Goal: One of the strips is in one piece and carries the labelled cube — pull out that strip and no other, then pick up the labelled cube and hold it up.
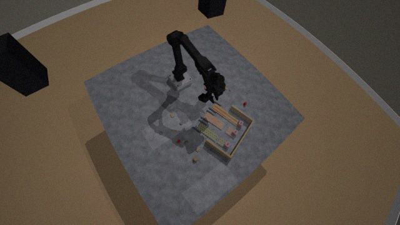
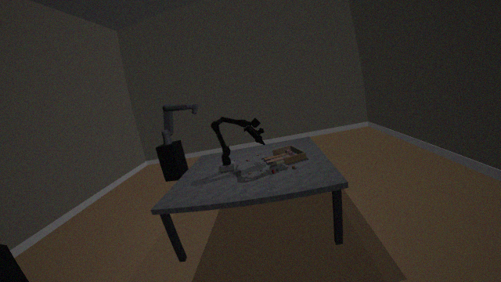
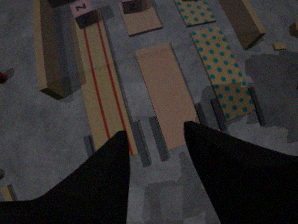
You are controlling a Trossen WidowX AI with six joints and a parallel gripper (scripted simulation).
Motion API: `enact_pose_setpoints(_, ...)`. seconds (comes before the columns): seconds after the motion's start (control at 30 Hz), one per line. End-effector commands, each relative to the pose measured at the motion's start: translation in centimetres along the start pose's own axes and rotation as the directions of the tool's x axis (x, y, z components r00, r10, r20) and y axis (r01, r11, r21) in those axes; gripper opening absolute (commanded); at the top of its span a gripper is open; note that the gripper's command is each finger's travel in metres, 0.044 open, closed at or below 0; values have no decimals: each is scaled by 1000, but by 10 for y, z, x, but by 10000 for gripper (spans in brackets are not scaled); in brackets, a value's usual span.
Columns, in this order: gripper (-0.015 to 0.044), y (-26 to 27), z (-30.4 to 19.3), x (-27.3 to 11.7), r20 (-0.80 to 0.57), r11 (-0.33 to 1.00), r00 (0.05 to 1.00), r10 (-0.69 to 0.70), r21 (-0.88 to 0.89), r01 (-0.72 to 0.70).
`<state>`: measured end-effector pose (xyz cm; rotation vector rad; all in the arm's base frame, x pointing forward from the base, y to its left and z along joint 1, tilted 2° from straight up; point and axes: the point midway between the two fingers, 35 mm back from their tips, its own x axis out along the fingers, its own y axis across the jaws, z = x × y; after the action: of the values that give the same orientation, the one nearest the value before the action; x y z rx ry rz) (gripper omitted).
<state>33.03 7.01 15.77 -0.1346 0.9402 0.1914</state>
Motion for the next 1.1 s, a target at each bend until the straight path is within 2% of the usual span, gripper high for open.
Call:
enact_pose_setpoints(0.0, 33, 18, -4, 30, -221, 997, 975, 28, -63, -43)
enact_pose_setpoints(0.07, 0, 25, -7, 43, -313, 994, 949, 32, -88, -62)
enact_pose_setpoints(0.27, 0, 44, -18, 69, -521, 989, 854, 20, -112, -92)
enact_pose_setpoints(1.07, 0, 46, -31, 94, -527, 989, 850, 19, -113, -92)
